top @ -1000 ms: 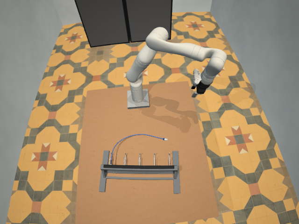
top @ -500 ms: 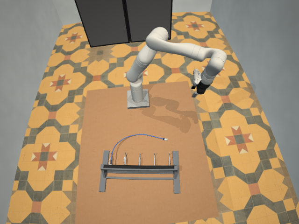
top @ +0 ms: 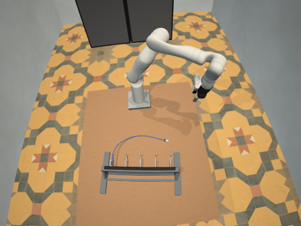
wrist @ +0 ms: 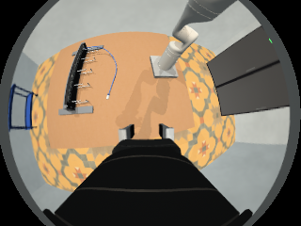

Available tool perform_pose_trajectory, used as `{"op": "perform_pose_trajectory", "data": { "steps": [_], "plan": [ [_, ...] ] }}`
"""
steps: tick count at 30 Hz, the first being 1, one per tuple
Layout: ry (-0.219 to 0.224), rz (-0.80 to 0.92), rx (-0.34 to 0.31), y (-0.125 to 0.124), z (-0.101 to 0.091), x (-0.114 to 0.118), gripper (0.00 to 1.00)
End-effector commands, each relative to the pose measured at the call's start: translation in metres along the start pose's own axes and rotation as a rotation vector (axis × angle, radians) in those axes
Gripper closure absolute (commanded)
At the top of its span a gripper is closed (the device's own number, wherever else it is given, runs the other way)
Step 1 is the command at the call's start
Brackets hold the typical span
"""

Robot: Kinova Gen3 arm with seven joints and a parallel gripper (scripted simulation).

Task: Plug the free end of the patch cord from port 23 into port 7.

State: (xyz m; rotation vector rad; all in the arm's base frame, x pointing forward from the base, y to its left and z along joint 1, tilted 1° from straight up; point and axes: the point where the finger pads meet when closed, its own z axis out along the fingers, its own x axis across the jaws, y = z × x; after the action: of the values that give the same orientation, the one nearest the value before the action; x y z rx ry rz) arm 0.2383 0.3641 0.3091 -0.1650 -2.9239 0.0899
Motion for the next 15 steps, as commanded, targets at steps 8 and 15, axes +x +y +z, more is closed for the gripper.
{"op": "perform_pose_trajectory", "data": {
  "steps": [8,15],
  "plan": [
    [-0.034,0.057,-0.029,-0.016,0.046,-0.058,0.00],
    [-0.071,0.108,-0.058,-0.040,0.093,-0.108,0.00]
  ]
}}
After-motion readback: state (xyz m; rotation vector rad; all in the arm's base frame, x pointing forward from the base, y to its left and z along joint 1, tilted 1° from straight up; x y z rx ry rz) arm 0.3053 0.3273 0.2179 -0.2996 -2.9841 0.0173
